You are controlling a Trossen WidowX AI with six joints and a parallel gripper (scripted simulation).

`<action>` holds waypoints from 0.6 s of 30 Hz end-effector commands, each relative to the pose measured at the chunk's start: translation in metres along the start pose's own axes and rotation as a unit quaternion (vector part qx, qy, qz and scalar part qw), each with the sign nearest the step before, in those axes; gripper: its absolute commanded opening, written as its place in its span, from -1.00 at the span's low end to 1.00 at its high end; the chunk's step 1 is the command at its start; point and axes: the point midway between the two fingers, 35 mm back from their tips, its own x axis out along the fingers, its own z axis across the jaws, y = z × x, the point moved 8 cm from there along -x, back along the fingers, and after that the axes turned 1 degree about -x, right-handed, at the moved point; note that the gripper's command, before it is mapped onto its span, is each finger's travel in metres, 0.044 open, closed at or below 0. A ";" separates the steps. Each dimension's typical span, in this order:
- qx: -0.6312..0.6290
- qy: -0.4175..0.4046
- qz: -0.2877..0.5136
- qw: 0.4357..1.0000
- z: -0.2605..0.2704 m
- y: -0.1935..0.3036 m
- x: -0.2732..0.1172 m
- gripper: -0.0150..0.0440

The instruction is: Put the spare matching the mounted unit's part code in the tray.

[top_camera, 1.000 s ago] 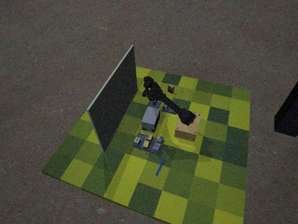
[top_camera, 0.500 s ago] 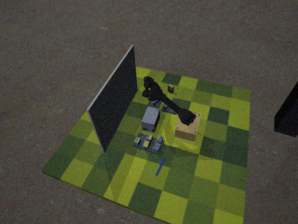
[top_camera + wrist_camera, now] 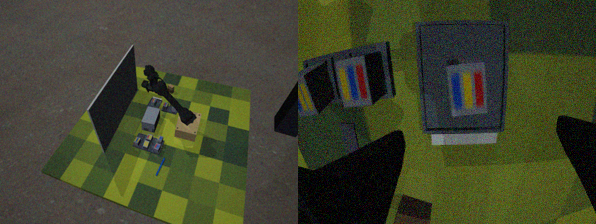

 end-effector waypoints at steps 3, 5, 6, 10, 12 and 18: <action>-0.001 0.001 0.001 1.000 0.000 -0.001 -0.007 1.00; -0.001 0.001 0.001 1.000 0.000 -0.001 -0.007 1.00; -0.001 0.001 0.001 1.000 0.000 -0.001 -0.007 1.00; -0.001 0.001 0.001 1.000 0.000 -0.001 -0.007 1.00; -0.001 0.001 0.001 1.000 0.000 -0.001 -0.007 1.00; -0.001 0.001 0.001 1.000 0.000 -0.001 -0.007 1.00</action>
